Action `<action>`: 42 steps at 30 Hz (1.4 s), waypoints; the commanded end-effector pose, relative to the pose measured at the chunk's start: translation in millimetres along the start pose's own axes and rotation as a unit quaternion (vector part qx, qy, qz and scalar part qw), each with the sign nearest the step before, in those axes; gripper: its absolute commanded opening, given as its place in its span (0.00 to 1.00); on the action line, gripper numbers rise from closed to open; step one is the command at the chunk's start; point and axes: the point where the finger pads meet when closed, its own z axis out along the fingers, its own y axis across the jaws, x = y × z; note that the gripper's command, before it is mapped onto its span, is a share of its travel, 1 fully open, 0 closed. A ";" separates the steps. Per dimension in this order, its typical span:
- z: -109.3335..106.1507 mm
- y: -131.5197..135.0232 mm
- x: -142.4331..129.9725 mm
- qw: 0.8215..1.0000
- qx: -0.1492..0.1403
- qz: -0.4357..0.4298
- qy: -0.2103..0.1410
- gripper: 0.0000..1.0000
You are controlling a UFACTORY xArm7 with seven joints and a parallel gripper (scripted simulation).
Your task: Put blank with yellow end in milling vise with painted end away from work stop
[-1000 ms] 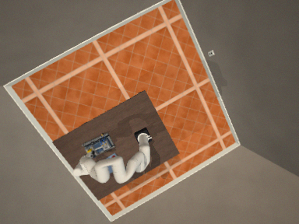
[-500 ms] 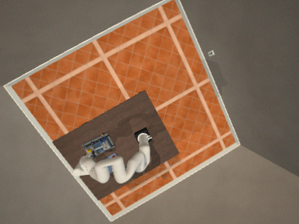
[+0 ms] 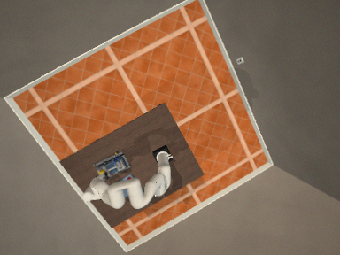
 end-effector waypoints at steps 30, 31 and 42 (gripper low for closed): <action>-8.2 1.7 -0.3 1.000 -0.003 0.000 -0.001 1.00; -8.6 1.7 -0.3 1.000 -0.003 0.000 -0.001 1.00; -12.2 1.6 -0.3 1.000 -0.003 0.000 -0.001 1.00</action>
